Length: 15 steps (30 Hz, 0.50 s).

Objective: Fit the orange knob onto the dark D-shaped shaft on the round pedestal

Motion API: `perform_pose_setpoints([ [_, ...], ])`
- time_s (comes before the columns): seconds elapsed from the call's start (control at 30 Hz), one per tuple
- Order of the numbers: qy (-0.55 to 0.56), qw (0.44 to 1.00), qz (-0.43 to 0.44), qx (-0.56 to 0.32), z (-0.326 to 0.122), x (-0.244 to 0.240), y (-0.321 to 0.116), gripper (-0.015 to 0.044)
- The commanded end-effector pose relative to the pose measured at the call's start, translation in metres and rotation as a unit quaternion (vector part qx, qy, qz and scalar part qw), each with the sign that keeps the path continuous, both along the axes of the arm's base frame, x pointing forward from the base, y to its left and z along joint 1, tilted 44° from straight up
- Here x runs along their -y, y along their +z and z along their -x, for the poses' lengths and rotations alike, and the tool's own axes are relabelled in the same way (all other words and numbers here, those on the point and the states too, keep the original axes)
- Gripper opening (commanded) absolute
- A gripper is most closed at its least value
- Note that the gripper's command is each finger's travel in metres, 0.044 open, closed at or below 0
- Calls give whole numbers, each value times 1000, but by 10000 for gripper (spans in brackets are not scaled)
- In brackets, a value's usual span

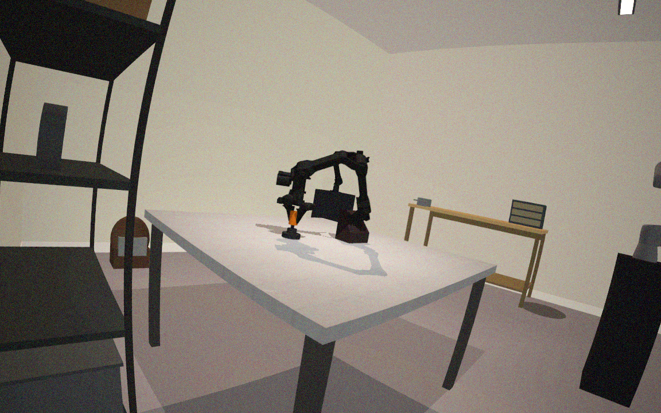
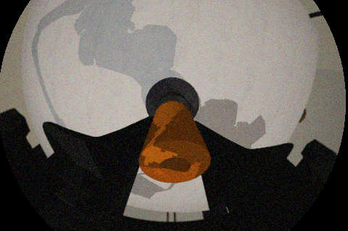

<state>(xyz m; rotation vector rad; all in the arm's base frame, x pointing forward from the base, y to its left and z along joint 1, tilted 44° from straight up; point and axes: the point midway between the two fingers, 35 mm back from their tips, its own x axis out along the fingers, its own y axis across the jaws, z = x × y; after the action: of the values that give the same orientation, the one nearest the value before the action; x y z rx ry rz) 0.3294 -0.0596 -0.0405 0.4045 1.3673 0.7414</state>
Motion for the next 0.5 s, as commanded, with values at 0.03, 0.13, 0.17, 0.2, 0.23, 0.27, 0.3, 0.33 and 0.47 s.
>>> perform_pose_setpoints([
  [0.03, 3, 1000, -1, 7, -3, 3, 3, 0],
  [0.13, 32, 999, 1, 34, -3, 3, 3, 0],
  [0.17, 46, 998, 1, 47, -3, 3, 3, 0],
  [0.2, 61, 996, 2, 62, -3, 3, 3, 0],
  [0.23, 72, 995, 2, 72, -3, 3, 2, 0],
  [0.27, 76, 994, 3, 76, -3, 3, 2, 0],
  [0.3, 76, 994, 3, 76, -3, 3, 2, 0],
  [0.33, 76, 994, 3, 76, -2, 3, 2, 0],
  [0.47, 76, 994, 3, 76, -1, 2, 1, 0],
])
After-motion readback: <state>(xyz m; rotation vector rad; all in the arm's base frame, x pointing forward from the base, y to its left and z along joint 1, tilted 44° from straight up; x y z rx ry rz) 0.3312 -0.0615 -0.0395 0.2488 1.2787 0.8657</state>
